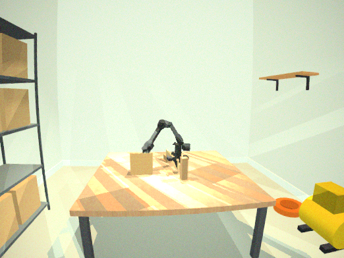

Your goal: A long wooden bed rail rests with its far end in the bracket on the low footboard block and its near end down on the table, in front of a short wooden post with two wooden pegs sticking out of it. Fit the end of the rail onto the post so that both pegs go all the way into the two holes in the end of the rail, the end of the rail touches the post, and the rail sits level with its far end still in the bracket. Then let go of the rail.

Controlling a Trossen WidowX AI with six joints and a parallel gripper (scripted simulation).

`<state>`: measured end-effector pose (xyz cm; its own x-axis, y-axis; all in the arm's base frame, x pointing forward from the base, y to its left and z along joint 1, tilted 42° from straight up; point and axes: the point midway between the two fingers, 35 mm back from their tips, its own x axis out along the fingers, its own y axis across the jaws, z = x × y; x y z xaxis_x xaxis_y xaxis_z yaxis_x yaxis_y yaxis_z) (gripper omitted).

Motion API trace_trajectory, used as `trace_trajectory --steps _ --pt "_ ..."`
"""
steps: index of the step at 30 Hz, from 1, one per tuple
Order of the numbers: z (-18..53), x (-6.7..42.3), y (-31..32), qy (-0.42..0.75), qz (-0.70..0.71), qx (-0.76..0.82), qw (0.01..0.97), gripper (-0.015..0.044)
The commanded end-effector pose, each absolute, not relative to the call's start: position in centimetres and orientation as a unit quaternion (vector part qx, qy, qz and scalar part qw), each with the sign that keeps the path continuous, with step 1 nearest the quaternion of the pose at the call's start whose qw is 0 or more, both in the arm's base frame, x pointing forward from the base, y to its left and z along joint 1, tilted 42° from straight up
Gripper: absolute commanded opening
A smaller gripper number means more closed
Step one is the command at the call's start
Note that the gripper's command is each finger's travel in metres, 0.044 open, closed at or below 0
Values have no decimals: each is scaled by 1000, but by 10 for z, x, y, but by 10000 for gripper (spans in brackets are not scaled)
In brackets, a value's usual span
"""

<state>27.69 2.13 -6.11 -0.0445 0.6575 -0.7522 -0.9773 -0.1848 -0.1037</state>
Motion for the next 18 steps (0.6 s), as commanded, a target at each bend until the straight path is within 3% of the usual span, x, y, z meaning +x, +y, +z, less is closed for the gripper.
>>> trace_trajectory --steps 1,18 --pt "-58 278 20 226 684 -349 599 0" --pt "-52 278 14 226 684 -349 599 0"
